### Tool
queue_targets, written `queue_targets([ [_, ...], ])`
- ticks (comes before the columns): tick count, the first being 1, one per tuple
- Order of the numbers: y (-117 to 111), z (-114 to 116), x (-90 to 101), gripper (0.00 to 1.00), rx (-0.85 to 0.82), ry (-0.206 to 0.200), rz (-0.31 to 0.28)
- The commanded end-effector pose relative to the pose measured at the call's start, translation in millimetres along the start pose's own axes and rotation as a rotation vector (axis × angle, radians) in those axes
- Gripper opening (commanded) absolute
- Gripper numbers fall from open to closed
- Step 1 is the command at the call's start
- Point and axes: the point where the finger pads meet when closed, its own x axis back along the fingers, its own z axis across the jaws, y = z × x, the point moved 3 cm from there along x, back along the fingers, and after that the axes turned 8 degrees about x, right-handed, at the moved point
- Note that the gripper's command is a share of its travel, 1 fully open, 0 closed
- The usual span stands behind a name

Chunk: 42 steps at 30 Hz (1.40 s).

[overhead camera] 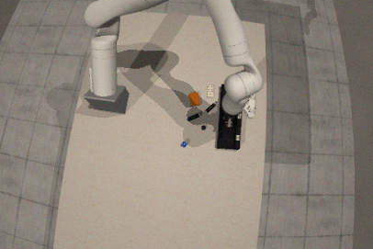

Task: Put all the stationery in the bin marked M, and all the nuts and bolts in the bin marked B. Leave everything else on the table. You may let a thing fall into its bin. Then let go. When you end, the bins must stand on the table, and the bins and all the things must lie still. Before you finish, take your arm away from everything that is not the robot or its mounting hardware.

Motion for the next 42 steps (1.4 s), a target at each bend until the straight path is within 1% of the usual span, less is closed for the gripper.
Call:
queue_targets([
  [1,-1,1,5.4,0.09,0.0,0.003,0.004],
  [20,-1,1,28.1,0.09,0.0,0.003,0.004],
  [26,-1,1,51.2,0.09,0.0,0.003,0.004],
  [32,-1,1,51.2,0.09,0.0,0.003,0.004],
  [42,-8,-49,51.1,0.09,0.0,0.003,0.004],
])
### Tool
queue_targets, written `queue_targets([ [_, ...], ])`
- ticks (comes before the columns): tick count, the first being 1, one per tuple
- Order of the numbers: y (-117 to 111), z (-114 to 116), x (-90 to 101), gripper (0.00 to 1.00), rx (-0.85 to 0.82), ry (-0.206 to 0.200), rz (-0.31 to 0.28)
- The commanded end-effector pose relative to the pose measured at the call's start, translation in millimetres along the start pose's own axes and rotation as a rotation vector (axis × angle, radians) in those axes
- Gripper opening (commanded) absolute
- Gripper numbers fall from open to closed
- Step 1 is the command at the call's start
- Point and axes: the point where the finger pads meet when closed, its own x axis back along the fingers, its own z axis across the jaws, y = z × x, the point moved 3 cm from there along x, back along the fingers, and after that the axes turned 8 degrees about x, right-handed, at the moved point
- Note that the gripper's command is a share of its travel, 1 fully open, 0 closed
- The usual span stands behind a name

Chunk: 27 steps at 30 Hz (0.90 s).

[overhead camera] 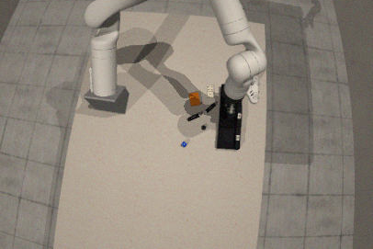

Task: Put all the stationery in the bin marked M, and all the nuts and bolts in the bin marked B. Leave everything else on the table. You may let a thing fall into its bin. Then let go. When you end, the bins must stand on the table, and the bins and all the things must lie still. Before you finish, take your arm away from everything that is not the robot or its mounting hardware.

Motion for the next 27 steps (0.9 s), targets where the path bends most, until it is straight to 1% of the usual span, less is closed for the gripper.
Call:
queue_targets([
  [1,-5,-18,3.8,0.09,0.017,0.007,0.002],
  [3,-5,-18,3.8,0.09,0.017,0.007,0.002],
  [9,-8,-47,3.6,0.09,0.017,0.007,0.002],
  [15,-8,-47,3.6,0.09,0.017,0.007,0.002],
  [18,-8,-47,-4.3,0.09,0.017,0.007,0.002],
  [20,-8,-47,-4.3,0.09,0.017,0.007,0.002],
  [27,-8,-47,-23.0,0.09,0.017,0.007,0.002],
])
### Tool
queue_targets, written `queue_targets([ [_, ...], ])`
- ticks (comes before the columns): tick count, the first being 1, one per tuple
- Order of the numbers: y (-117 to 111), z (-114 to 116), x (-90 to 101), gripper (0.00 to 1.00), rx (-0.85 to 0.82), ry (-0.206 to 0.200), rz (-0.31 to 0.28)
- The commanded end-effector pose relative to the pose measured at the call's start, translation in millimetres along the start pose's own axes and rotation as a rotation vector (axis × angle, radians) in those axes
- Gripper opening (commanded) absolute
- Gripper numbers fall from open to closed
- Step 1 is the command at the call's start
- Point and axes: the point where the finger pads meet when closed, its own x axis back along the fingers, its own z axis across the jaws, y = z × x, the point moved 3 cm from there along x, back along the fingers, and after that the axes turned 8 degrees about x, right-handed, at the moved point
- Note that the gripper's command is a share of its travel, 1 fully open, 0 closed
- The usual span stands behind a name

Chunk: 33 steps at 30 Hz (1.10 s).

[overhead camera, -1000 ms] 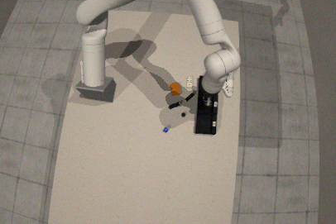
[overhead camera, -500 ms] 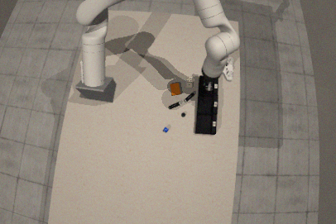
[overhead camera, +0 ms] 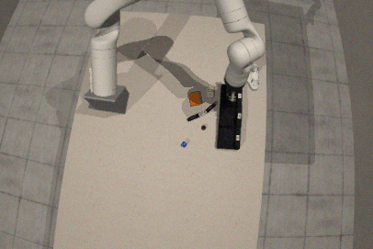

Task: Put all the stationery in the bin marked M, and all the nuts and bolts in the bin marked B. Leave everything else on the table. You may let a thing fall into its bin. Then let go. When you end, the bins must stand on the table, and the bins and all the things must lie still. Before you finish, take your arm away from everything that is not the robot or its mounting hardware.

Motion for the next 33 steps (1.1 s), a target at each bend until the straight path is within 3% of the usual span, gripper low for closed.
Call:
queue_targets([
  [1,2,0,-9.5,0.09,-0.002,-0.004,-0.007],
  [12,2,0,-32.6,0.09,-0.002,-0.004,-0.007],
  [33,2,0,-32.6,0.09,-0.002,-0.004,-0.007],
])
